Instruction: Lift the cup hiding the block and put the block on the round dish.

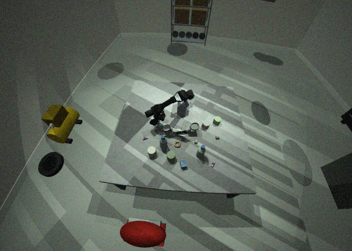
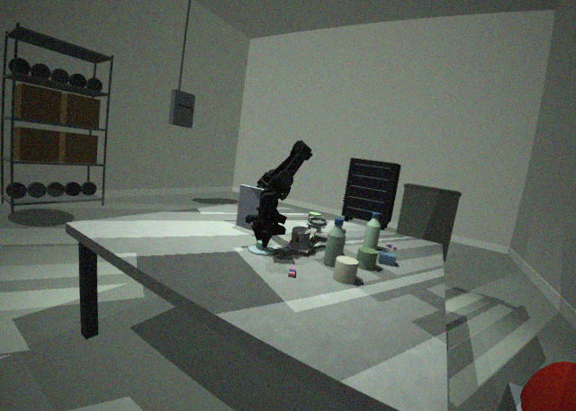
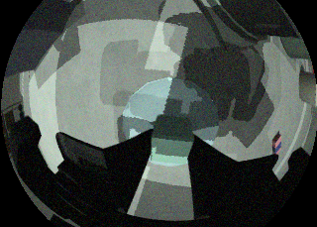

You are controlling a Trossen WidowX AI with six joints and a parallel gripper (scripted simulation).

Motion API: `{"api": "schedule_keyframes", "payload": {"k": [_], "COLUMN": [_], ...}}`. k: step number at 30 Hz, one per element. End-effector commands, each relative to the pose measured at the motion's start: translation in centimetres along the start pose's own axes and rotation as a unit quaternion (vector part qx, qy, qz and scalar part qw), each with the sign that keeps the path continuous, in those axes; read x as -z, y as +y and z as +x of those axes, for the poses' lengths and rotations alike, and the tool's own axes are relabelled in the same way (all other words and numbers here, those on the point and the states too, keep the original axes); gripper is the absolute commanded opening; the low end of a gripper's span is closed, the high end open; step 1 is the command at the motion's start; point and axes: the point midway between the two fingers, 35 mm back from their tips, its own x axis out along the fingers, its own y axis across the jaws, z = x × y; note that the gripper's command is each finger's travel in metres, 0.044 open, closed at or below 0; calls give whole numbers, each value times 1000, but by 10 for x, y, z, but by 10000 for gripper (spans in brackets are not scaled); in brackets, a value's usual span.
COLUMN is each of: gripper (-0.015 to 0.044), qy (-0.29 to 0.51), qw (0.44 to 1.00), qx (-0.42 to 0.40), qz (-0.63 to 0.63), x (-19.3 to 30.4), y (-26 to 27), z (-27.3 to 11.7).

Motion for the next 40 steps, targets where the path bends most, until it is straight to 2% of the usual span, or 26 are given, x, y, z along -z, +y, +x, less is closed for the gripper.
{"api": "schedule_keyframes", "payload": {"k": [1, 14, 16, 19, 26, 30, 40], "gripper": [53, 394, 440, 440, 440, 440, 440], "qy": [0, 0, 0, 0, 0, 0, 0], "qw": [1000, 1000, 1000, 1000, 1000, 1000, 1000], "qx": [0, 0, 0, 1, 1, 5, 5], "qz": [-1, -1, 0, 3, 3, 7, 7], "x": [0, 0, 1, 1, 2, 3, 3], "y": [0, 0, -1, 0, 0, 3, 3], "z": [0, 0, -13, -55, -61, -101, -104]}}
